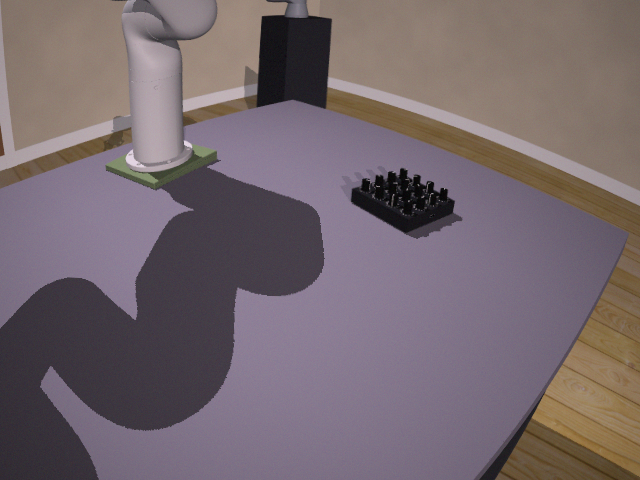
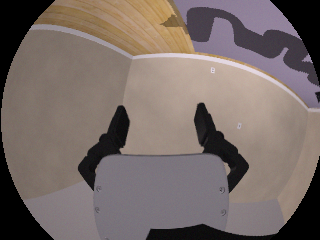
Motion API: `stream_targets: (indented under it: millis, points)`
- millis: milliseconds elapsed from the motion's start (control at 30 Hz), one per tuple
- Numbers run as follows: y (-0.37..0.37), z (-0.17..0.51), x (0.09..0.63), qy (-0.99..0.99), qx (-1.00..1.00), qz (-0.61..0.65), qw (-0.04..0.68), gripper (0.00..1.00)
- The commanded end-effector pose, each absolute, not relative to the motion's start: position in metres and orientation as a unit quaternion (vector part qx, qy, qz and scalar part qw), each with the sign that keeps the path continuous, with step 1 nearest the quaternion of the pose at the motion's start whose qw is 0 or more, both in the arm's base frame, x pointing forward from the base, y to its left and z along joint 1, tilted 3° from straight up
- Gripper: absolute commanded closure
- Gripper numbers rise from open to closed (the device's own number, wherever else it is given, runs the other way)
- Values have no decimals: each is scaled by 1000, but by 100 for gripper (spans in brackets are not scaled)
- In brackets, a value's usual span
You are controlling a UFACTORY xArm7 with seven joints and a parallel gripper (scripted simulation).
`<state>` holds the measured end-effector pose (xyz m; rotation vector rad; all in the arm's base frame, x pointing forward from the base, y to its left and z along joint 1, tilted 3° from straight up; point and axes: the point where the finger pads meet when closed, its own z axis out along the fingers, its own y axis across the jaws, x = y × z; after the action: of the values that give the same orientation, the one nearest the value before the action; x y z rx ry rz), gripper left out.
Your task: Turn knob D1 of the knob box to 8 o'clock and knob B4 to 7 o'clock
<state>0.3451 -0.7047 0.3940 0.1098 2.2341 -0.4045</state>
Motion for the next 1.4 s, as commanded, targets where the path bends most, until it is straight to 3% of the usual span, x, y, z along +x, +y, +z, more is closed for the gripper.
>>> stream_targets:
  millis: [0, 800, 1233, 1367]
  points:
    - [-678, 426, 370, 881, -1, -163, 443, 0]
    - [-497, 549, 478, 803, -240, -165, 520, 0]
    - [-473, 560, 487, 791, -268, -166, 524, 0]
    - [-428, 579, 503, 768, -317, -168, 531, 0]
